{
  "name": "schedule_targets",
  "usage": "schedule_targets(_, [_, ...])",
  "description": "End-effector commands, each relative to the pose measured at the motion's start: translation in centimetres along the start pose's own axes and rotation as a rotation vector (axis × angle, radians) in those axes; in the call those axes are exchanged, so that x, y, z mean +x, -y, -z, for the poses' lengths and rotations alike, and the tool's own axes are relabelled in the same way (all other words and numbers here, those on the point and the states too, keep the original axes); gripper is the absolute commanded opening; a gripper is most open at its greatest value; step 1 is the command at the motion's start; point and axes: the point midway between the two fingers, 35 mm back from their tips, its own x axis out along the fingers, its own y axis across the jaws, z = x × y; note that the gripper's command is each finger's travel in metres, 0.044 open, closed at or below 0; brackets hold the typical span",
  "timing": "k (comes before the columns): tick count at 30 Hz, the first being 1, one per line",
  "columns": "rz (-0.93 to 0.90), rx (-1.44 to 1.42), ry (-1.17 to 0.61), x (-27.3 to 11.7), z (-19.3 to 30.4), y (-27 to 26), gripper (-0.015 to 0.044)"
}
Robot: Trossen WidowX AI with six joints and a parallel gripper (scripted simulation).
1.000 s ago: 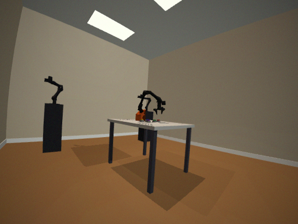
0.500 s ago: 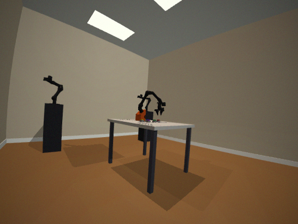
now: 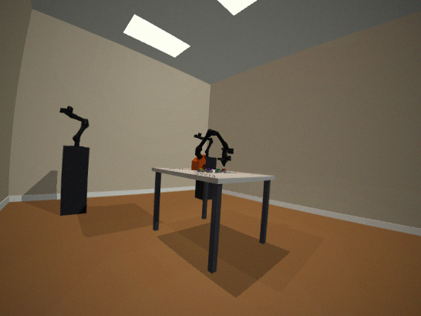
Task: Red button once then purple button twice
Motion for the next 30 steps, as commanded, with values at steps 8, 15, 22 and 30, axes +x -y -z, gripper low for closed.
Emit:
schedule_targets(8, [0.005, -0.004, 0.001, 0.6, 0.0, 0.0, 0.002])
schedule_targets(15, [0.005, -0.004, 0.001, 1.7, 0.0, 0.1, 0.002])
schedule_targets(22, [0.006, -0.004, 0.001, 2.9, 0.0, 0.1, 0.002])
schedule_targets(30, [0.006, -0.004, 0.001, 3.6, 0.0, 0.1, 0.002])
